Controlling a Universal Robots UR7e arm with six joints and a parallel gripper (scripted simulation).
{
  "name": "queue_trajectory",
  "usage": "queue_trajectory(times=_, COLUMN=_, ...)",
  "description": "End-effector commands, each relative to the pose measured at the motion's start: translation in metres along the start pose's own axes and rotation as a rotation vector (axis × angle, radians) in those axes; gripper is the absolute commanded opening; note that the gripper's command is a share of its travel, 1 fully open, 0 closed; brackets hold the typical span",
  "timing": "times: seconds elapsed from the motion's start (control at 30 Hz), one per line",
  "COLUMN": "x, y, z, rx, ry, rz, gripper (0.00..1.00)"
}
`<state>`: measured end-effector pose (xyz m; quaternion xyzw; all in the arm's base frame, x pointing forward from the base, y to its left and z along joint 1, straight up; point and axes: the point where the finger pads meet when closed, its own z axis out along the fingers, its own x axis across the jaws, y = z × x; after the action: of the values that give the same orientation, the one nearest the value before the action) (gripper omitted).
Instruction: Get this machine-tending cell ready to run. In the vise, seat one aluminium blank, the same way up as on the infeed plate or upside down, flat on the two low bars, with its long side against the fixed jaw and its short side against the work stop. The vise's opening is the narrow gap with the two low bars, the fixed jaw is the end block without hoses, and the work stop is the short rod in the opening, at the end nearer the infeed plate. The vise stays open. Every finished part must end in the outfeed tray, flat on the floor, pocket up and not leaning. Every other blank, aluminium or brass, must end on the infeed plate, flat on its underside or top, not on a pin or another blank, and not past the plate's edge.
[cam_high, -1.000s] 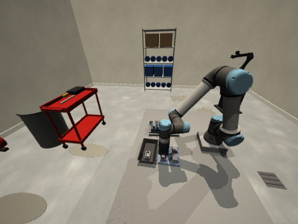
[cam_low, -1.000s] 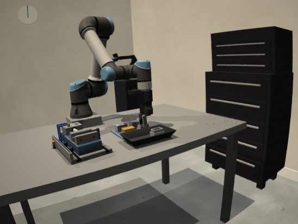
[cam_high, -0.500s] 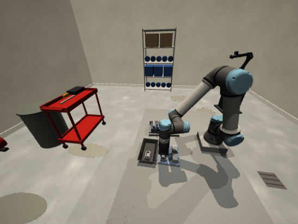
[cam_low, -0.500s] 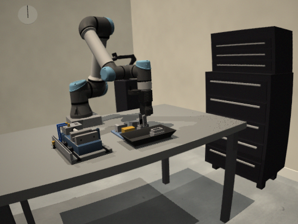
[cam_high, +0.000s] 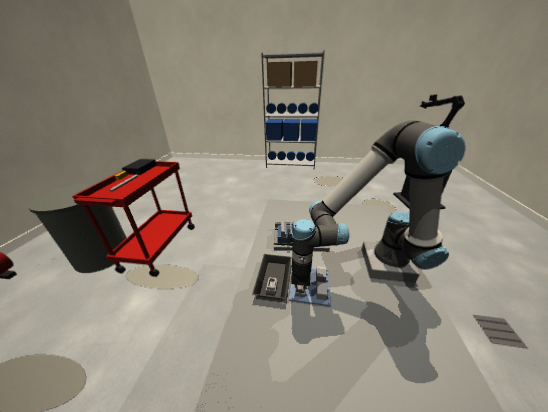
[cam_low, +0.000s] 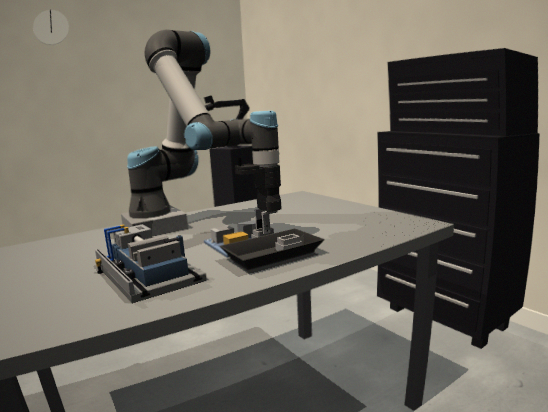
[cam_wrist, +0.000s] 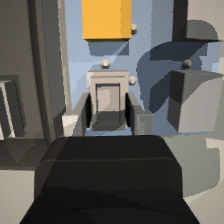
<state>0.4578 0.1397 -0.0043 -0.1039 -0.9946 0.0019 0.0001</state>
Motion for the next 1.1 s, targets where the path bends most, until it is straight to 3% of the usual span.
queue_trajectory(times=0.0, x=0.000, y=0.000, z=0.000, rx=0.000, ry=-0.001, rz=0.000, gripper=0.00)
queue_trajectory(times=0.43, x=0.000, y=0.000, z=-0.011, rx=0.000, ry=-0.001, rz=0.000, gripper=0.00)
queue_trajectory(times=0.8, x=0.000, y=0.000, z=-0.056, rx=0.000, ry=-0.001, rz=0.000, gripper=0.00)
queue_trajectory(times=0.87, x=0.000, y=0.000, z=-0.056, rx=0.000, ry=-0.001, rz=0.000, gripper=0.00)
queue_trajectory(times=1.07, x=0.000, y=0.000, z=-0.084, rx=0.000, ry=-0.001, rz=0.000, gripper=0.00)
